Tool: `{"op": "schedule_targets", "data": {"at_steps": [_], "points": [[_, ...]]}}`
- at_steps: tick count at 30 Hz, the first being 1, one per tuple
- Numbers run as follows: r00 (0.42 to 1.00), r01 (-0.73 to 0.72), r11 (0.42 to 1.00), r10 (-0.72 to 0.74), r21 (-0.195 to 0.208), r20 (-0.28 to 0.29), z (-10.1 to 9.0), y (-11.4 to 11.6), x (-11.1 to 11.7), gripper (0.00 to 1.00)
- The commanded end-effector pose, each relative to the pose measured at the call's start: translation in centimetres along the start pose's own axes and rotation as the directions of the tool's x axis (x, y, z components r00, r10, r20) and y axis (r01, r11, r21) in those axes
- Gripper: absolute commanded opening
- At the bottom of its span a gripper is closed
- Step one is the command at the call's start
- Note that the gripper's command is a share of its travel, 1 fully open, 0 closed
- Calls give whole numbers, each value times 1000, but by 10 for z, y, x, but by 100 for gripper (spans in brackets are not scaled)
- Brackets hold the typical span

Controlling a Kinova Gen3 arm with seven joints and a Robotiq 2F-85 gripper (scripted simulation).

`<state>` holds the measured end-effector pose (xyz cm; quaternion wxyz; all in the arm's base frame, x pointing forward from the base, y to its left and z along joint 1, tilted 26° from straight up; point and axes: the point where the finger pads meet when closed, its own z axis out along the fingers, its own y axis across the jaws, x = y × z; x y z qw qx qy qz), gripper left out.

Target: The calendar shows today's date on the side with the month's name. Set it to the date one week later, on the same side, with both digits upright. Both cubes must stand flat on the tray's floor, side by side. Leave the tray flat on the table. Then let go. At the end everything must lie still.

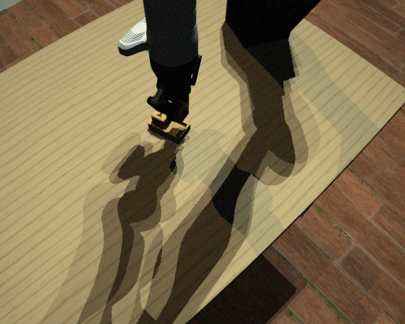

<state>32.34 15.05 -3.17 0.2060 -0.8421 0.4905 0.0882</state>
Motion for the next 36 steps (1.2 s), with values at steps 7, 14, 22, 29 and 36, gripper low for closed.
{"op": "schedule_targets", "data": {"at_steps": [7,14,22,29,36], "points": [[1000,-5,1000,5,14,-7,-24,-5,4,26],[1000,-5,1000,5,14,-7,-32,-5,4,26],[1000,-5,1000,5,14,-7,-43,-4,4,26],[1000,-5,1000,5,14,-7,-50,-4,4,26],[1000,-5,1000,5,14,-7,-56,-4,4,26]]}}
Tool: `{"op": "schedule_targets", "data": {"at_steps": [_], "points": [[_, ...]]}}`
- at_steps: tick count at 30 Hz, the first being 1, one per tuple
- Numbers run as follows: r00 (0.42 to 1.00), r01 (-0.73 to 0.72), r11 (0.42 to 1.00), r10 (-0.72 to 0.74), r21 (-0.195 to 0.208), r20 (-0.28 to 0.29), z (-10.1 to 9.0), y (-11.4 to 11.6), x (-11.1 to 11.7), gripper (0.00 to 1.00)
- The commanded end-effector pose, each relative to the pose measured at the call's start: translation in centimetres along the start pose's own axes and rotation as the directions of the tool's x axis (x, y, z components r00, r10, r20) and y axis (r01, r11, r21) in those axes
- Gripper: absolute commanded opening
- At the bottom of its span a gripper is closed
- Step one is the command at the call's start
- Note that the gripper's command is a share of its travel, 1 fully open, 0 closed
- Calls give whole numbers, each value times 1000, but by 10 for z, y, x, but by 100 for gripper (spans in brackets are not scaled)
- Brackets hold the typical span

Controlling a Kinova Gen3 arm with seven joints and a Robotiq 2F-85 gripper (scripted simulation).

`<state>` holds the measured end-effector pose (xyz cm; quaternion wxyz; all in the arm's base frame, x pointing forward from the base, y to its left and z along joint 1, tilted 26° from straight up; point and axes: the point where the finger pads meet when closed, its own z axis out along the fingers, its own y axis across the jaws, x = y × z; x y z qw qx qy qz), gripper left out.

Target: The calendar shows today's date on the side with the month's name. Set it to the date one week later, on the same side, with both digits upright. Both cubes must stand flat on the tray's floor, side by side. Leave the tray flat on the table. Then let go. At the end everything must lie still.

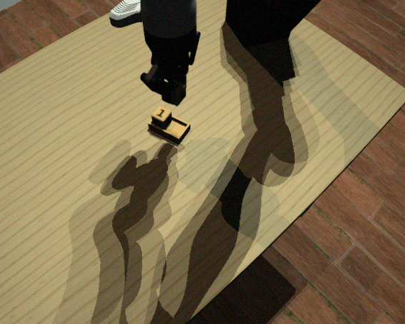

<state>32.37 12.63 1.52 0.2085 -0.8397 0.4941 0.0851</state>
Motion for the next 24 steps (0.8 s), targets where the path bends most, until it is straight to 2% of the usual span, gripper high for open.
{"op": "schedule_targets", "data": {"at_steps": [1,24], "points": [[1000,2,1000,-2,5,-4,-4,-2,1,26],[1000,2,1000,-2,5,-4,-7,-2,1,26]]}}
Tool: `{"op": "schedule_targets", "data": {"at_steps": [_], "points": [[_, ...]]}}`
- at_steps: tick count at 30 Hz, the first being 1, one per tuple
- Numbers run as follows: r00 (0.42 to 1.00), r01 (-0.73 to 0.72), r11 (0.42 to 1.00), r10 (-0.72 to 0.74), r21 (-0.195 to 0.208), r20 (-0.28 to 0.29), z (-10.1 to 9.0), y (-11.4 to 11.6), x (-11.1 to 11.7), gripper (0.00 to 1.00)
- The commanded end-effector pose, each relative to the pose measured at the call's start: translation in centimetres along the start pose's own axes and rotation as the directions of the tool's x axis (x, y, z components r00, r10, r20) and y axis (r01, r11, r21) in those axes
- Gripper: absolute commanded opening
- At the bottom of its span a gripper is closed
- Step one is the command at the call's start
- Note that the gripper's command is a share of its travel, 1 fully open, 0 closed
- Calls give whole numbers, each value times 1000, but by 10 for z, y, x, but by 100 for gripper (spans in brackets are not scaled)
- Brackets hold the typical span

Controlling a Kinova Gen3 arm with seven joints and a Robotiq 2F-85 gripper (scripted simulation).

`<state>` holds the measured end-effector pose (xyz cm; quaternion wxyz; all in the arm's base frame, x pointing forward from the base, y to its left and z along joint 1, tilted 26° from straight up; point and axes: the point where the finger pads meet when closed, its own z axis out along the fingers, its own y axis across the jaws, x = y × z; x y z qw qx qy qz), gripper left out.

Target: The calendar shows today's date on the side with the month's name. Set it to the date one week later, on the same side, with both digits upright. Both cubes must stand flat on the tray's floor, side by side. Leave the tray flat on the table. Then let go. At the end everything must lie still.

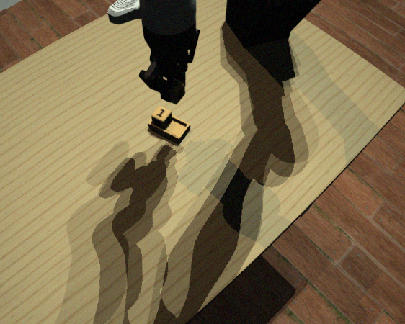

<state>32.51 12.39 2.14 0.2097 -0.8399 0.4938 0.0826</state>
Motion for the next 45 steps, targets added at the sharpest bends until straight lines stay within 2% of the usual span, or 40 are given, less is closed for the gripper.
{"op": "schedule_targets", "data": {"at_steps": [1,12,21,26,31,36,38,45], "points": [[1000,-1,1000,1,1,-1,0,0,0,26],[999,-48,999,48,3,0,0,-1,4,26],[987,-161,987,161,6,3,2,-3,11,26],[959,-284,959,284,8,7,4,-5,21,26],[902,-432,902,432,9,11,5,-7,32,26],[810,-586,810,586,8,14,7,-8,46,26],[810,-586,810,586,8,14,7,-8,46,26],[628,-779,628,778,5,16,9,-8,67,26]]}}
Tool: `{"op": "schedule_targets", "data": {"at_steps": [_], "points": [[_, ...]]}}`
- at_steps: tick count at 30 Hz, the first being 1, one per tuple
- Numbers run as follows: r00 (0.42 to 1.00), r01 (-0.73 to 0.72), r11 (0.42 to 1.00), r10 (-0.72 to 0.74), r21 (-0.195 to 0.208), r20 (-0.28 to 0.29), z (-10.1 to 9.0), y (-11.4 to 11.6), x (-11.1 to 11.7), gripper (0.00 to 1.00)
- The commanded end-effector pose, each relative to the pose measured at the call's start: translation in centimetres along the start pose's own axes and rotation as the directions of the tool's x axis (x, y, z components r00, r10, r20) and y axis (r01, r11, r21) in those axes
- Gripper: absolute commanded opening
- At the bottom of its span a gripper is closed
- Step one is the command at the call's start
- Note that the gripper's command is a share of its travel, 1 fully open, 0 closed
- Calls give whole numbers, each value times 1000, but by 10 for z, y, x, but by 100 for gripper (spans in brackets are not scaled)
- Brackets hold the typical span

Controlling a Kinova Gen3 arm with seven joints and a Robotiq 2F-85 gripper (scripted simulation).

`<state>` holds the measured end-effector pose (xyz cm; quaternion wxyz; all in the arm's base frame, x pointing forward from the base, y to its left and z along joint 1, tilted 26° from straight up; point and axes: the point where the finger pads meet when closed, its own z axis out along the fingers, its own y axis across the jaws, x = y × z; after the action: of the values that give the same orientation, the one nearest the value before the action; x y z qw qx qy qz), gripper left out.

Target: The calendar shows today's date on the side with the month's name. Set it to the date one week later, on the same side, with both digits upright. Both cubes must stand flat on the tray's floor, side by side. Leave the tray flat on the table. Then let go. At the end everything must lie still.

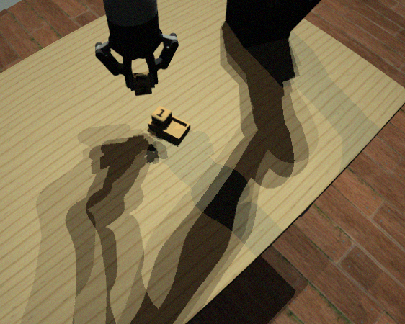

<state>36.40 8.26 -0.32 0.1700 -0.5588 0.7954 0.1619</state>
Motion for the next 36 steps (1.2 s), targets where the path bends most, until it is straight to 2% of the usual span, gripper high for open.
{"op": "schedule_targets", "data": {"at_steps": [1,8,10,20,25,36], "points": [[997,-80,997,80,-9,-7,3,-6,7,26],[947,-321,947,321,-6,-12,3,-20,22,26],[947,-321,947,321,-6,-12,3,-20,22,26],[832,-554,832,554,0,-21,3,-33,40,26],[787,-617,787,617,2,-24,3,-37,45,26],[752,-659,753,658,4,-26,3,-39,49,26]]}}
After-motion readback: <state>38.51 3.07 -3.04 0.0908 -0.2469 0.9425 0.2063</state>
